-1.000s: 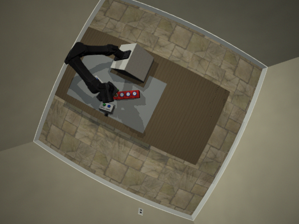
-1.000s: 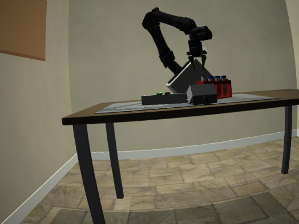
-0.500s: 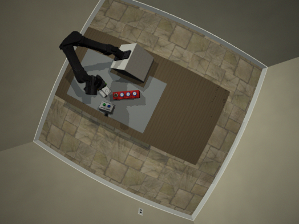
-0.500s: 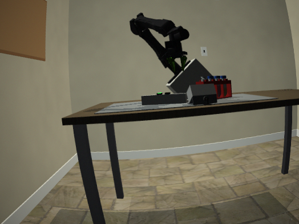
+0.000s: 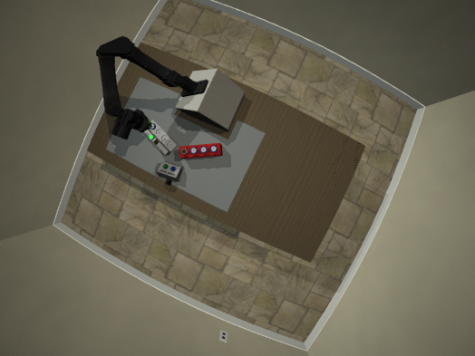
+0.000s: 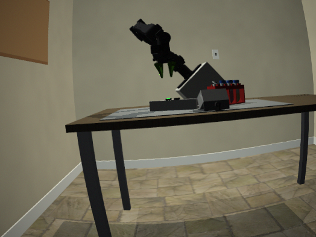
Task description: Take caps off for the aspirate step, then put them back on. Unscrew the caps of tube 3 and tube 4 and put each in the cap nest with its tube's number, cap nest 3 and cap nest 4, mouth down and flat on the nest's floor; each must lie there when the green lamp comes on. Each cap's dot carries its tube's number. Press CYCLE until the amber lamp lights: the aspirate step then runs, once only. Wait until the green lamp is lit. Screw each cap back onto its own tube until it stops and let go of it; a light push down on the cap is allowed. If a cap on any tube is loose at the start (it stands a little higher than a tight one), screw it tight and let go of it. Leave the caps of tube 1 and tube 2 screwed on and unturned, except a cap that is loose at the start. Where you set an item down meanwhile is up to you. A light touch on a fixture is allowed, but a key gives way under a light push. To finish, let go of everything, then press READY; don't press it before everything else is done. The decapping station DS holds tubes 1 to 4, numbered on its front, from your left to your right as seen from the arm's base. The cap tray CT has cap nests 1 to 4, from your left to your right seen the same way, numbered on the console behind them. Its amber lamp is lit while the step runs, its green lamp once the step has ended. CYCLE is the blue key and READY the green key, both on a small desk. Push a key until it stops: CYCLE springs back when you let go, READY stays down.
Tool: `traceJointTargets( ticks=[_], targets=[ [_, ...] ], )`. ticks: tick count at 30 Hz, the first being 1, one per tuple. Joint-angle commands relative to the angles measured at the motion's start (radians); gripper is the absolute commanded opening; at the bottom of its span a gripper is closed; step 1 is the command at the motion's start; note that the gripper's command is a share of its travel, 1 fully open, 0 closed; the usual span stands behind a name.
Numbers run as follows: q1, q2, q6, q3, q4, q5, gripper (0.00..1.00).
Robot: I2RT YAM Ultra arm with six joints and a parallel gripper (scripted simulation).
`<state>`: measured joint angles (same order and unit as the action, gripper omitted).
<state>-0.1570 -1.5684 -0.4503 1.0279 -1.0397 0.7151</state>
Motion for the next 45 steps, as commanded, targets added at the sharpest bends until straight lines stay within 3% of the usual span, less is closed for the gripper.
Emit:
traceJointTargets(
  ticks=[1, 3, 11, 25, 27, 39, 45],
  targets=[
    [-0.056, 0.046, 0.155, 0.034, -0.006, 0.007, 0.47],
    [-0.105, 0.069, 0.22, 0.057, -0.009, 0.003, 0.47],
    [-0.106, 0.069, 0.221, 0.057, -0.009, 0.003, 0.47],
    [-0.279, 0.011, 0.446, -0.111, 0.364, -0.027, 0.47],
    [-0.279, 0.011, 0.446, -0.111, 0.364, -0.027, 0.47],
    [-0.413, -0.117, 0.609, -0.185, 0.667, -0.066, 0.47],
    [-0.413, -0.117, 0.609, -0.185, 0.667, -0.066, 0.47]
  ],
)
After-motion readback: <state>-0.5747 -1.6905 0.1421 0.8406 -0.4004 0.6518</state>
